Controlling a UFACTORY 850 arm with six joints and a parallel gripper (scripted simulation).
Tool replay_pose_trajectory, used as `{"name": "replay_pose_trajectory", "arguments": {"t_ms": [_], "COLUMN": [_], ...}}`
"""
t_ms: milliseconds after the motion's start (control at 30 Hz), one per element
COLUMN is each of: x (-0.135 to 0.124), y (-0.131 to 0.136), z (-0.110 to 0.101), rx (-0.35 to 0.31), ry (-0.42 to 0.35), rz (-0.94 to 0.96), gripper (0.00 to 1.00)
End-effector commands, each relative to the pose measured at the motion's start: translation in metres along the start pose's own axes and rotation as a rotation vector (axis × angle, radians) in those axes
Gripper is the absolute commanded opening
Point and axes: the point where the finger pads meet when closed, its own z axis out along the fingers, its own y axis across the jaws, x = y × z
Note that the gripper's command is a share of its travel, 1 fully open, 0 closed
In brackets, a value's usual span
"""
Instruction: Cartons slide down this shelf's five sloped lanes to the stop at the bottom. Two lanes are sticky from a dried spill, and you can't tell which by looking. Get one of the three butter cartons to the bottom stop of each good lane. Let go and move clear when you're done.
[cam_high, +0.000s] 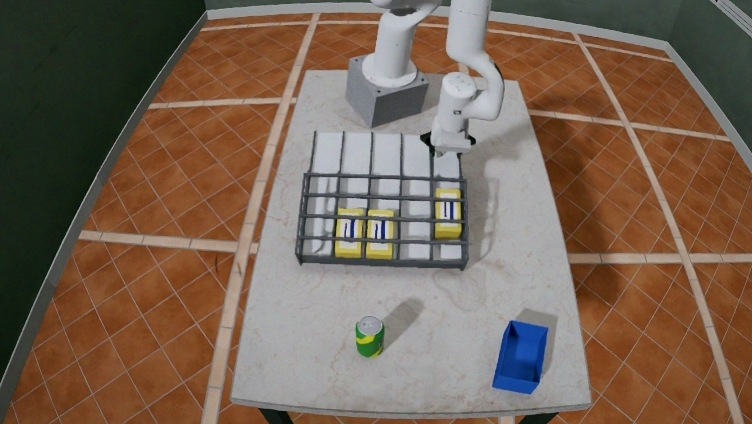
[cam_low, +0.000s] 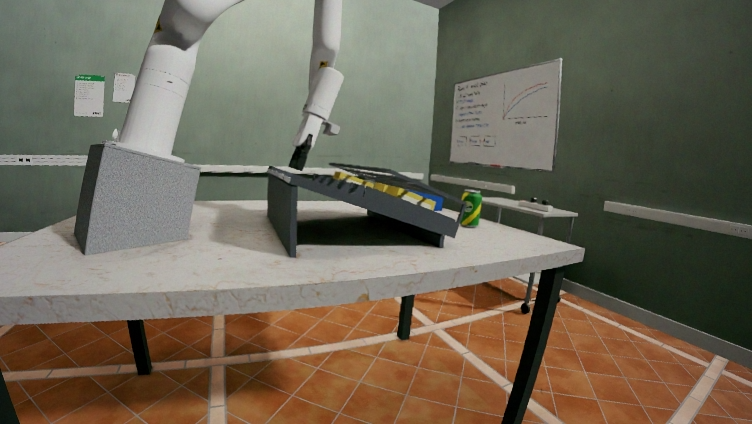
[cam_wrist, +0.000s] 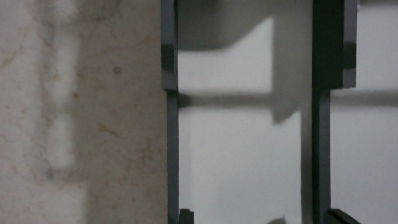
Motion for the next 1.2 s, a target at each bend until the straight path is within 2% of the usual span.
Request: {"name": "replay_pose_trajectory", "arguments": {"t_ms": [0,1167], "x": [0.0005,0.0005], "y": [-0.0003,-0.0003], "z": [-0.0006,-0.0006], "rx": [0.0,0.0], "ry": [0.001,0.001], "rz": [0.0,0.0], "gripper": [0.77,0.8]}}
